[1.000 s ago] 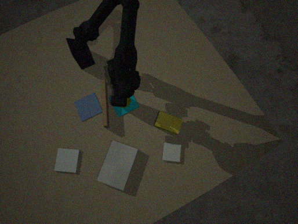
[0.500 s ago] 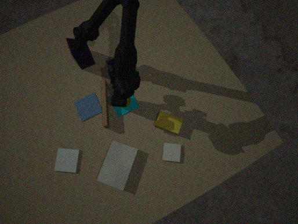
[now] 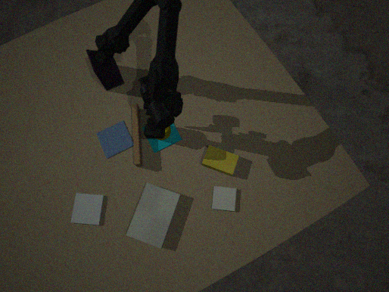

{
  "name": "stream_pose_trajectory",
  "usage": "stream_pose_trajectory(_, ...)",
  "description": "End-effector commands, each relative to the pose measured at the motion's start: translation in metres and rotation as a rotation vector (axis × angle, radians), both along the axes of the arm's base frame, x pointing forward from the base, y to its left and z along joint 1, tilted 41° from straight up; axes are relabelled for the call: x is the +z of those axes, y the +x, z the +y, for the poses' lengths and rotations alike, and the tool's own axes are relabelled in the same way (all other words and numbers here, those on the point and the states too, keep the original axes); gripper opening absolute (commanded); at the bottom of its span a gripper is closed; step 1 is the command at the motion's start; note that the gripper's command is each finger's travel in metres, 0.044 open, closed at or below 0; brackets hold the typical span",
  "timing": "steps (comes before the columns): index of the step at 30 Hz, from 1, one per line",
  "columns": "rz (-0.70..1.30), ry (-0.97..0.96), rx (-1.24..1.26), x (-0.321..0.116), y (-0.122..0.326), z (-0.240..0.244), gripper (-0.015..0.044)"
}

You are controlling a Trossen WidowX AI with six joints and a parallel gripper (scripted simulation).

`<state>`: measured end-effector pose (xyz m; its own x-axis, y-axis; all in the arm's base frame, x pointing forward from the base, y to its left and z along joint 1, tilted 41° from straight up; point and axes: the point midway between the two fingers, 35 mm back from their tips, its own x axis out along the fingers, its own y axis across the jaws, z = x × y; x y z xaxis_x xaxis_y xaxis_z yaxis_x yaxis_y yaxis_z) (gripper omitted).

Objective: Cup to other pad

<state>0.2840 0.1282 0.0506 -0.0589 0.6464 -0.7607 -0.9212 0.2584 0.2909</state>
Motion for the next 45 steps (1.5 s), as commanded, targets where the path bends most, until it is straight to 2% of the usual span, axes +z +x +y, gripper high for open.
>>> stream_pose_trajectory(1,-0.008,0.001,0.002,0.005,0.002,-0.003,0.0147)
stream_pose_trajectory(27,-0.002,0.003,-0.002,0.033,0.002,-0.031,0.0147)
stream_pose_trajectory(38,0.005,0.002,-0.005,0.032,0.002,-0.031,0.0435)
stream_pose_trajectory(45,0.002,0.000,-0.004,0.051,0.005,-0.048,0.0440)
